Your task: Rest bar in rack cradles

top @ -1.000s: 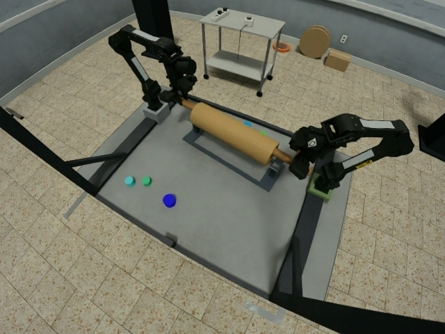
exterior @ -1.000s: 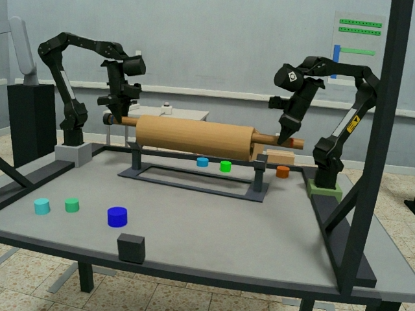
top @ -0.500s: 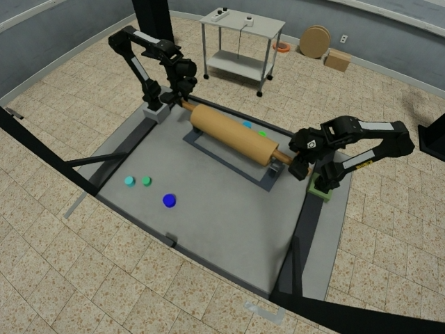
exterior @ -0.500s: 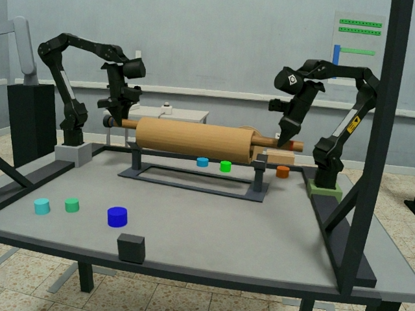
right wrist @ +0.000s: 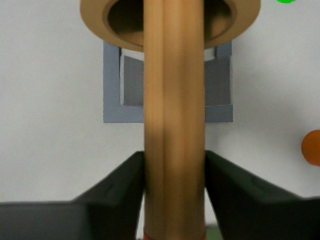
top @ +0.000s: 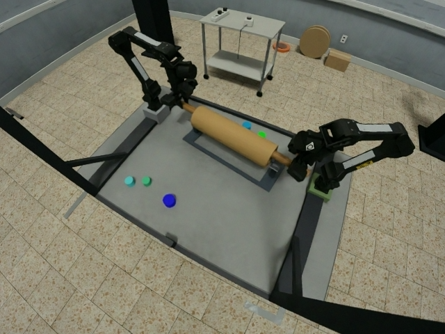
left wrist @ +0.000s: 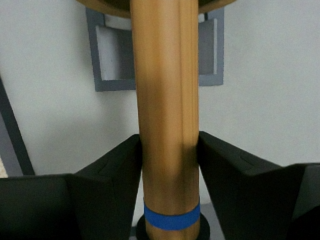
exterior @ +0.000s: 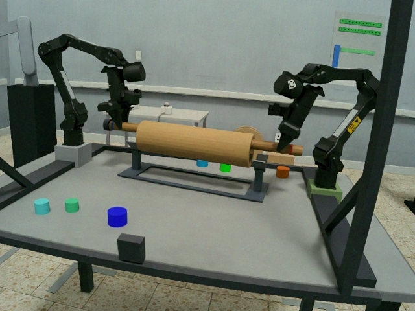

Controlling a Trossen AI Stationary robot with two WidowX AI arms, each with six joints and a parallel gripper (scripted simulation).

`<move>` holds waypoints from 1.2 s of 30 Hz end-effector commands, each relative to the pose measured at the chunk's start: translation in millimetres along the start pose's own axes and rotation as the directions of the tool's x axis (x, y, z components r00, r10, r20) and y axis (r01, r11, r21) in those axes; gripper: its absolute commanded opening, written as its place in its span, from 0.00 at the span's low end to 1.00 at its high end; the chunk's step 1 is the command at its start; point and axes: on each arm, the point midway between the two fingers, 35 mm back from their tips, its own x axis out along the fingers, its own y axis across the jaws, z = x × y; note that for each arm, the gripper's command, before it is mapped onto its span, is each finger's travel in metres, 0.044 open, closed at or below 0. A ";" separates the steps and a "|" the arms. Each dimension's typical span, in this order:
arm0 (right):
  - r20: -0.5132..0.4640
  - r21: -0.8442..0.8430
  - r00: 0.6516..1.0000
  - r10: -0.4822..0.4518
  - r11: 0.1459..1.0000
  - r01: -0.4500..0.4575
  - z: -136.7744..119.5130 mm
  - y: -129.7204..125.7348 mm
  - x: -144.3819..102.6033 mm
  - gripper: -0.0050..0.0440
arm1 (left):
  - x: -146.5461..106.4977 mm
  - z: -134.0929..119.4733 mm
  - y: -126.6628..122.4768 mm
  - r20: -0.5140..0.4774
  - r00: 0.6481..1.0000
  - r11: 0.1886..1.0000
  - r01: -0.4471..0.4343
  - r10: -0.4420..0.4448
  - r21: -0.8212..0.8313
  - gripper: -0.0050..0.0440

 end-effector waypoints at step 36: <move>0.021 -0.005 1.000 0.022 1.000 -0.022 -11.1 -2.9 31.2 0.20 | 37.2 -7.3 4.1 -0.006 1.000 1.000 -0.007 0.007 -0.004 0.20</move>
